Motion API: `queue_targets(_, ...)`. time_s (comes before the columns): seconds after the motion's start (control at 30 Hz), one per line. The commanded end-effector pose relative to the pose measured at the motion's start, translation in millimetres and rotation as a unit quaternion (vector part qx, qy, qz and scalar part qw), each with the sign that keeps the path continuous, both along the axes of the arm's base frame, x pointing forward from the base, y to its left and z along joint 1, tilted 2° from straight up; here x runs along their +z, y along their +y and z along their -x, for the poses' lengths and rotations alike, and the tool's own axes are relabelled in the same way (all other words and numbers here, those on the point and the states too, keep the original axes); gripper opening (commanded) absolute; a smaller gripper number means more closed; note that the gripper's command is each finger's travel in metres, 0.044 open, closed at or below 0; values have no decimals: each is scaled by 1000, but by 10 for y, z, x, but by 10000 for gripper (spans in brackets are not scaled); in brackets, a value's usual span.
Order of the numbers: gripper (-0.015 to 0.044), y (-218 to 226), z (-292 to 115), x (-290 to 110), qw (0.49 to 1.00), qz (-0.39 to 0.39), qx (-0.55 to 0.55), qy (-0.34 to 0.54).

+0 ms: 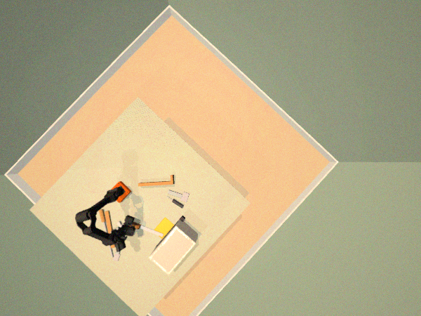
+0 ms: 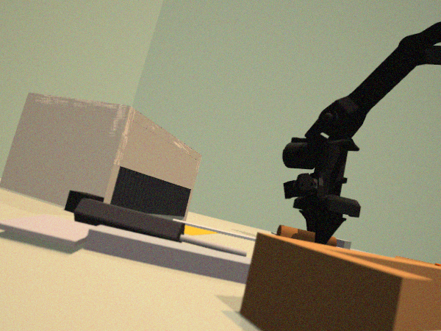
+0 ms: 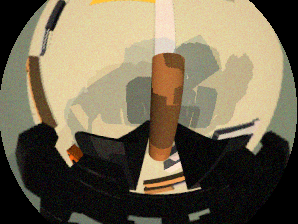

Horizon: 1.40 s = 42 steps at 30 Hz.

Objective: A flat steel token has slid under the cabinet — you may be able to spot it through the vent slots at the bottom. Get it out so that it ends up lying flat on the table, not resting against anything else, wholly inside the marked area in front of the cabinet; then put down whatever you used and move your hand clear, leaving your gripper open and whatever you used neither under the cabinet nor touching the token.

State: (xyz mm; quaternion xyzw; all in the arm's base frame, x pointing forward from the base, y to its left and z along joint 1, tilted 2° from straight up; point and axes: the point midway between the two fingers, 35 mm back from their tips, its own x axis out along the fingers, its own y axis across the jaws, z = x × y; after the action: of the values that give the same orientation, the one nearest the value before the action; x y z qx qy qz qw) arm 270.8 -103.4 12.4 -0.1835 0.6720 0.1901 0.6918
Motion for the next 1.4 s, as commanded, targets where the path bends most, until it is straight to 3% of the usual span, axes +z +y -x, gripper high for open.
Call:
queue_targets(0.0, 0, -38, 67, -13, 1000, 0, 2, 2)
queue_targets(1.37, 0, 45, 26, 30, 993, 3, 115, 0)
